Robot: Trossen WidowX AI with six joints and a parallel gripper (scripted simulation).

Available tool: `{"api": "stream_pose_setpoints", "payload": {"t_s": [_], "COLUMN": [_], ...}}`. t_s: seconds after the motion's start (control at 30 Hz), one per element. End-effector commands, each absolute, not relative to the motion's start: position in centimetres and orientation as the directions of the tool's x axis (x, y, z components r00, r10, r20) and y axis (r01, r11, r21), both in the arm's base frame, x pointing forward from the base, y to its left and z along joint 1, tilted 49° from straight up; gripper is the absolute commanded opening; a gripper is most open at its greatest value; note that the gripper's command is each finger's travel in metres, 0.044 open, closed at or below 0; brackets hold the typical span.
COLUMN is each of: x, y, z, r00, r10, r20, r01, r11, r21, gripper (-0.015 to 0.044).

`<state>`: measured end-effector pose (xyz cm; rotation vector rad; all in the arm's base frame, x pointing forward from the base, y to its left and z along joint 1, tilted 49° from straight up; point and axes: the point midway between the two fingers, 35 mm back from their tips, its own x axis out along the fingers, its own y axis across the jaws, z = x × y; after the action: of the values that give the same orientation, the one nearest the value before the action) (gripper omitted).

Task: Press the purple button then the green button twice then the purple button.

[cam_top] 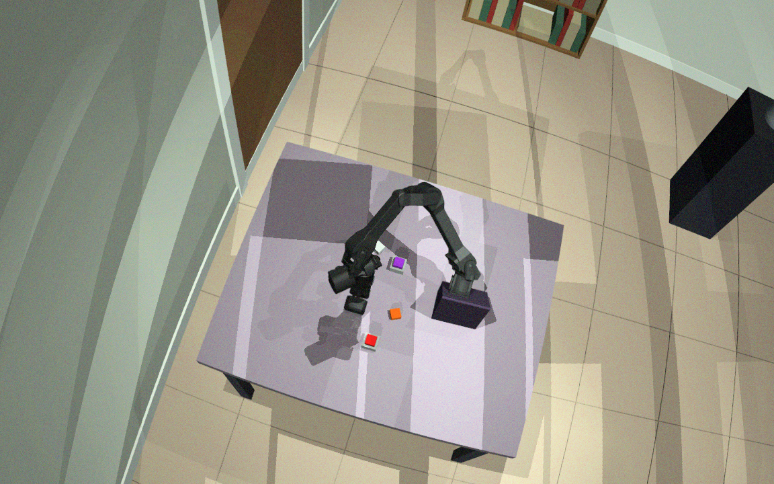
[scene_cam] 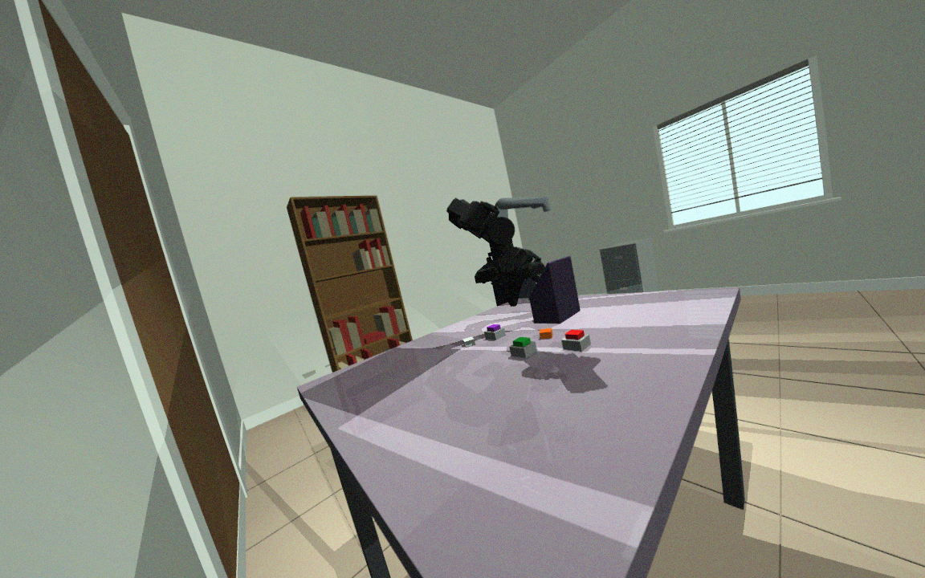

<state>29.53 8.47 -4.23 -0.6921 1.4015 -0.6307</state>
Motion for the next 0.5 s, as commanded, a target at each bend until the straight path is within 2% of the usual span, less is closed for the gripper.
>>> {"api": "stream_pose_setpoints", "payload": {"t_s": [0.0,0.1,0.47], "x": [30.0,30.3,30.3], "y": [7.7,4.3,3.5], "z": [-5.6,-8.5,-9.2], "r00": [0.07,0.07,0.07], "r10": [-0.748,-0.75,-0.751], "r20": [-0.66,-0.657,-0.657], "r01": [0.005,0.006,0.006], "r11": [0.661,0.659,0.659], "r21": [-0.75,-0.752,-0.752], "gripper": [0.002,0.002,0.002]}}
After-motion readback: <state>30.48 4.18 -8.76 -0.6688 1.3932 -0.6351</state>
